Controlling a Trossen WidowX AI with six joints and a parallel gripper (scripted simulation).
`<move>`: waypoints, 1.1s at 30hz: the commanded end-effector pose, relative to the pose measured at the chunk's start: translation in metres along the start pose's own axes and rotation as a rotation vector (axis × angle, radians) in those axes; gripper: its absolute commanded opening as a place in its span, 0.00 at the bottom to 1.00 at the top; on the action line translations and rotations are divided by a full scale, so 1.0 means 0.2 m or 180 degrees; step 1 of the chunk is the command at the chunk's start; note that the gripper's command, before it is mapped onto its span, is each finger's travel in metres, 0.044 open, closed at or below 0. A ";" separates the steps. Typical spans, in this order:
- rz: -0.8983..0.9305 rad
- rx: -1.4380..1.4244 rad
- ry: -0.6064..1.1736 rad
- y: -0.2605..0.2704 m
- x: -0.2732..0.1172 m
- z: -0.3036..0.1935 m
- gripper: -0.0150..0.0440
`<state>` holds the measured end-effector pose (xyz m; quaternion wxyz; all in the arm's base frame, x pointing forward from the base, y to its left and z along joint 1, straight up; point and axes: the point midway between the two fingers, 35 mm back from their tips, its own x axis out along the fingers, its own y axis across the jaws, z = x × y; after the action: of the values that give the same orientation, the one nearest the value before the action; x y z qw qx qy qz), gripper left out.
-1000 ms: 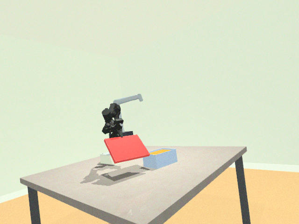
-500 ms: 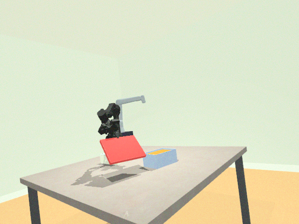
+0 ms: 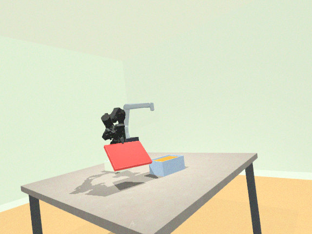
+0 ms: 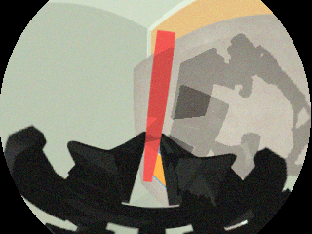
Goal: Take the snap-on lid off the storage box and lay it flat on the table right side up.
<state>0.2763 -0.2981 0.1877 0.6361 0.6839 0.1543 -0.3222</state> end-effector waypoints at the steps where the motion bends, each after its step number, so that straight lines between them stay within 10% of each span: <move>1: 0.0052 -0.0041 0.0006 0.01 0.00 0.00 0.25; 33: 0.0051 -0.0040 0.0006 -0.12 0.10 0.00 0.25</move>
<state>0.2757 -0.2996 0.1576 0.6386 0.6825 0.1521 -0.3212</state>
